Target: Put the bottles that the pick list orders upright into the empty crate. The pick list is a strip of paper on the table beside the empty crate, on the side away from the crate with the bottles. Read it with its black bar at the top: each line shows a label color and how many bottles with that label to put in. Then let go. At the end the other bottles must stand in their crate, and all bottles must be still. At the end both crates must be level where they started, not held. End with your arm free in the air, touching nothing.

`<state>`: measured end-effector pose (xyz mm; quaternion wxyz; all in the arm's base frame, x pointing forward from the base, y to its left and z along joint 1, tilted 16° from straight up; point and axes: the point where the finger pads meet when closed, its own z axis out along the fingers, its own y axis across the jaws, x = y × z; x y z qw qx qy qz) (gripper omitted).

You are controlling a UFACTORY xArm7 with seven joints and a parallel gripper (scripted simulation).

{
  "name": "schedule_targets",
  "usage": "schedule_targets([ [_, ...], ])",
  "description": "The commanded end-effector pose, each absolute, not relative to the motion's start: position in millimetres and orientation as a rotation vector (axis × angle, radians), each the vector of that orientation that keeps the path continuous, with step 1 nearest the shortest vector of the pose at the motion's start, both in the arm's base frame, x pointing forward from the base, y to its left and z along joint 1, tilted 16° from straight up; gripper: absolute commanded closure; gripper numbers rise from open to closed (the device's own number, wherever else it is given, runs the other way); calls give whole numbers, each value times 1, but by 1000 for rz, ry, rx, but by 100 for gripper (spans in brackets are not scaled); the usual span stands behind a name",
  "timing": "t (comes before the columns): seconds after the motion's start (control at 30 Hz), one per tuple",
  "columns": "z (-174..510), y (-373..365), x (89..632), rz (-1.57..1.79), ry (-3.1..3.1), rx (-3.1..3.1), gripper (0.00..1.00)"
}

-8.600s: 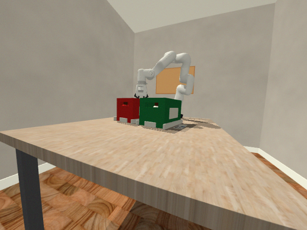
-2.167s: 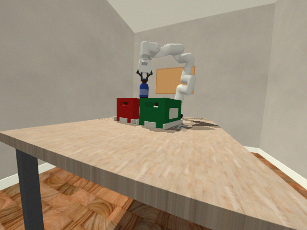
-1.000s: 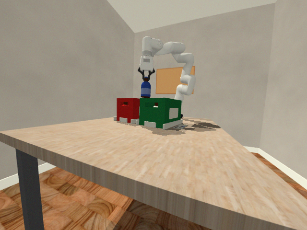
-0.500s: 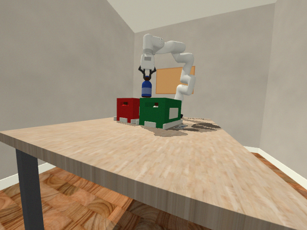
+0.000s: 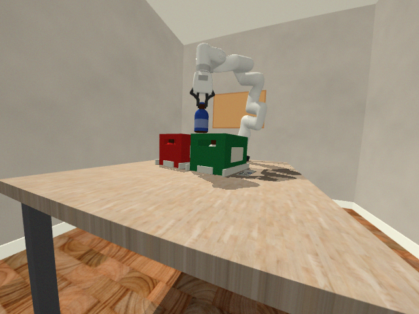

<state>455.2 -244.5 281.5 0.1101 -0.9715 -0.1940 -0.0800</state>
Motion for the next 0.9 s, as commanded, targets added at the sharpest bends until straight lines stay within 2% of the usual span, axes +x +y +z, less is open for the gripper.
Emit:
schedule_targets([
  [0.0,286,-242,462,-241,-569,-2859,100],
  [0.87,296,-219,500,-241,-569,-2859,100],
])
